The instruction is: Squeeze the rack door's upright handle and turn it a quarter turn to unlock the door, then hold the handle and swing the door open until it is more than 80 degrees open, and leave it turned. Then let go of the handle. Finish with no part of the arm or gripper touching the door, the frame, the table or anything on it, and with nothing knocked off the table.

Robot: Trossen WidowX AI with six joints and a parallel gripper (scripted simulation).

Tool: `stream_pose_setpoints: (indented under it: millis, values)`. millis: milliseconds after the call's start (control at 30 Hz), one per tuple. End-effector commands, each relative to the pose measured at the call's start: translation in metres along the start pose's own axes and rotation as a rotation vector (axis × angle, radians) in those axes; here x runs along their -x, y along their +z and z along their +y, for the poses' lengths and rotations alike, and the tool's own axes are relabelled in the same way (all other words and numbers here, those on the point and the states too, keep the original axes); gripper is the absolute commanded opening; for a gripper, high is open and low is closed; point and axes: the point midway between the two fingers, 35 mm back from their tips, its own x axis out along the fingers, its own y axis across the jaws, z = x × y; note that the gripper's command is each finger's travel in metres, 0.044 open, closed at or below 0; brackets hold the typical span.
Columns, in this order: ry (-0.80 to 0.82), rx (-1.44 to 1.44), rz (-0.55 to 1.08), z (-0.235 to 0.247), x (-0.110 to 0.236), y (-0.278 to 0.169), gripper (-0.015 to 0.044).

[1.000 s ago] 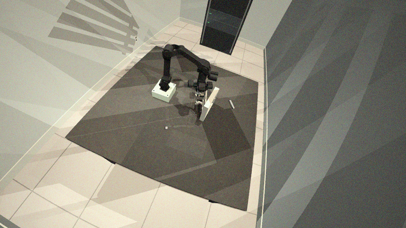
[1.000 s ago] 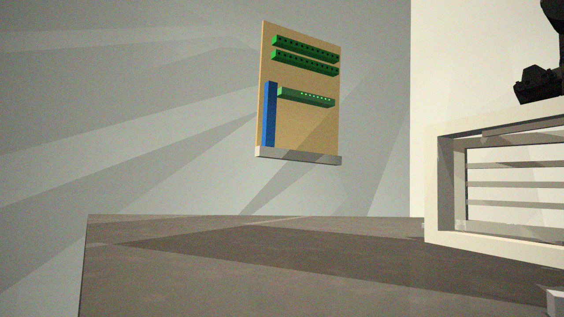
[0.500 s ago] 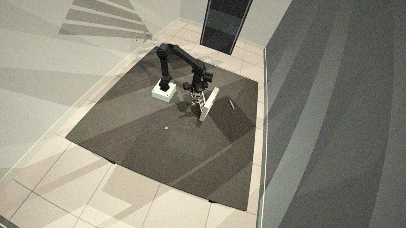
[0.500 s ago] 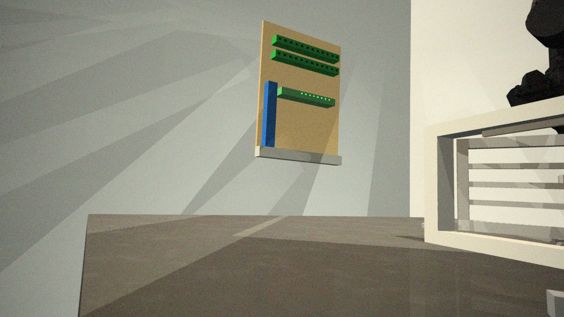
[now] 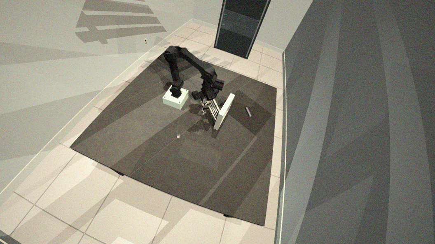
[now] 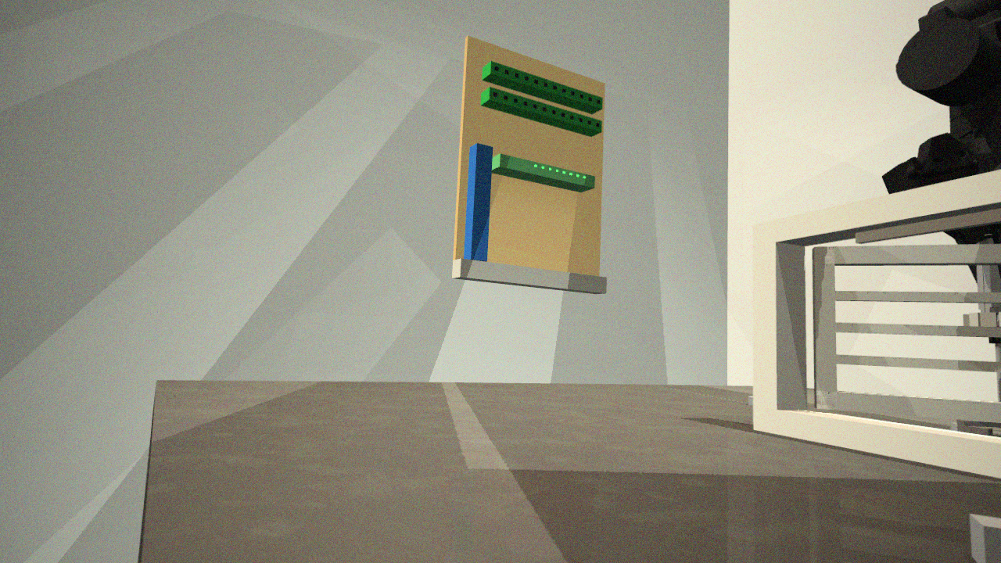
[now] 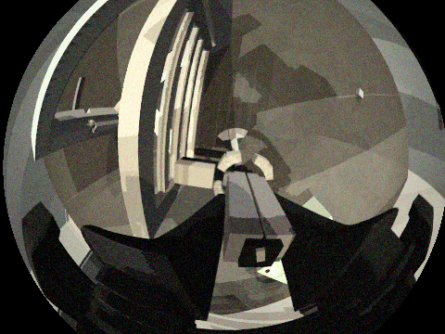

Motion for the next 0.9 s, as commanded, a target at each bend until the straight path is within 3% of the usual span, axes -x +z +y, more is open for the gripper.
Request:
stream_pose_setpoints:
  millis: [0, 867]
  values:
    - [0.003, 0.069, -0.009, -0.007, 0.000, 0.002, 0.0027]
    - [-0.004, 0.405, -0.011, -0.056, 0.000, 0.022, 0.0027]
